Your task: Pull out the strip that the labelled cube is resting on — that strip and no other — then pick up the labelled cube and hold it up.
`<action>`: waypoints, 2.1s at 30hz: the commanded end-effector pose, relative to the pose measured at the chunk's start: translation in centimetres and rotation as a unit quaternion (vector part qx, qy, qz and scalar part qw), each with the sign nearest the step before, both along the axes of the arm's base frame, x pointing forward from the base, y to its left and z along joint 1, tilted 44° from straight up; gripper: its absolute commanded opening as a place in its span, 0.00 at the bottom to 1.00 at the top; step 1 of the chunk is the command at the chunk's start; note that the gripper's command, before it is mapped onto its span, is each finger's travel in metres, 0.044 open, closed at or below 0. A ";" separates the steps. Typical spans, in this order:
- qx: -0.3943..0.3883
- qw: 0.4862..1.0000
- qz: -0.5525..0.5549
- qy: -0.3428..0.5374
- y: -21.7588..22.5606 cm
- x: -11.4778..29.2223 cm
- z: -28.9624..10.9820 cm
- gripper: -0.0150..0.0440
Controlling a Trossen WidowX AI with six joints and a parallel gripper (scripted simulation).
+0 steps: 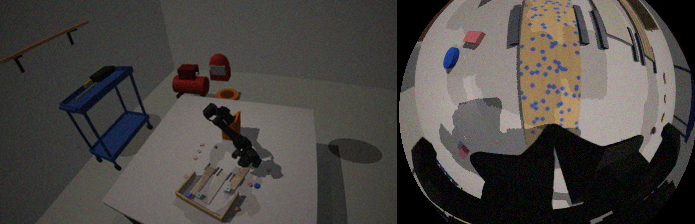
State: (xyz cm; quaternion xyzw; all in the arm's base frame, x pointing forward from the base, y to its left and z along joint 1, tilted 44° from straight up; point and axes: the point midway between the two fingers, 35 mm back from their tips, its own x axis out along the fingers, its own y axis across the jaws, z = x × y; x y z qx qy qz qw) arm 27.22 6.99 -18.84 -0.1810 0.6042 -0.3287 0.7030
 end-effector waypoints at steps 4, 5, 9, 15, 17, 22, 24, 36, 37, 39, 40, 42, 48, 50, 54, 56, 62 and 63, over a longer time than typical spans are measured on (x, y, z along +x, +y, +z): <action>-0.001 1.000 -0.007 0.010 -0.4 -1.6 -0.3 0.25; -0.001 1.000 -0.007 0.010 -0.3 -1.8 -0.4 0.25; -0.001 1.000 -0.007 0.010 -0.2 -2.4 -0.5 0.25; -0.001 1.000 -0.007 0.010 -0.1 -3.2 -0.6 0.25; 0.000 1.000 -0.007 0.010 -0.1 -3.5 -0.7 0.25; 0.000 1.000 -0.007 0.011 0.0 -4.3 -0.8 0.25; 0.000 1.000 -0.007 0.011 0.1 -4.6 -0.9 0.25; 0.003 1.000 -0.001 0.002 0.9 -5.0 -0.7 0.25; 0.003 1.000 -0.002 0.004 1.4 -5.0 -0.2 0.25; 0.002 1.000 -0.006 0.009 3.0 -5.0 1.4 0.25; 0.001 1.000 -0.007 0.010 3.5 -5.1 2.0 0.25; 0.001 1.000 -0.007 0.011 3.6 -5.1 2.1 0.25; -0.003 0.997 0.050 0.064 3.5 -2.7 2.6 0.48; -0.003 0.996 0.054 0.067 3.4 -2.0 2.8 0.57; -0.003 0.996 0.054 0.067 3.2 -0.6 3.2 0.74; -0.003 0.996 0.054 0.067 3.1 0.2 3.4 0.83; -0.004 0.996 0.054 0.066 3.0 2.6 4.0 1.00; -0.004 0.996 0.054 0.066 2.9 3.0 4.1 1.00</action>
